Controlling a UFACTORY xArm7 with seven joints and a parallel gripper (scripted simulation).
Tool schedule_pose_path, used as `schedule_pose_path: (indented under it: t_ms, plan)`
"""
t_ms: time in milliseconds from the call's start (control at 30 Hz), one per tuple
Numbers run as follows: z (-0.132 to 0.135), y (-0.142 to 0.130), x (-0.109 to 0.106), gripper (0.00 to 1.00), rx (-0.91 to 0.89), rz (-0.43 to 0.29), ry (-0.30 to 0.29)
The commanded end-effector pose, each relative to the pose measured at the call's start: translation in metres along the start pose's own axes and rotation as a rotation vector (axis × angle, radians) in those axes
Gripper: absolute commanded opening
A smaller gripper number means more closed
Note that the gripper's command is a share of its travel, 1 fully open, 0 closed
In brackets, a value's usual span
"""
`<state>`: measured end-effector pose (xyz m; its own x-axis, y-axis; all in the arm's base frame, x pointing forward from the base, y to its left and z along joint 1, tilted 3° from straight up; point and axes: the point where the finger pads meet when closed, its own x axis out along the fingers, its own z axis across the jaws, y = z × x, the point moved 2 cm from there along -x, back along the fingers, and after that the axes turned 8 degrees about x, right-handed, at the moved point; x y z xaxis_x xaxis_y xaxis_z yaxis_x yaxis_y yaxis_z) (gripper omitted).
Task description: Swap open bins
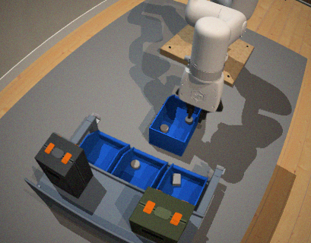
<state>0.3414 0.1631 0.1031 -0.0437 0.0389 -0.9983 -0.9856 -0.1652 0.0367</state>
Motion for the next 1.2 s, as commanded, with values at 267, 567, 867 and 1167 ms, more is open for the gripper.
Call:
schedule_pose_path:
  t_ms: [267, 567, 867, 1167]
  plan:
    - [0.0, -0.001, -0.028, 0.26, 0.0, -0.005, -0.001]
    - [0.0, -0.001, -0.042, 0.26, 0.0, -0.005, -0.001]
    - [0.0, -0.001, -0.053, 0.26, 0.0, -0.005, -0.001]
    - [0.0, -0.001, -0.056, 0.26, 0.0, -0.005, -0.001]
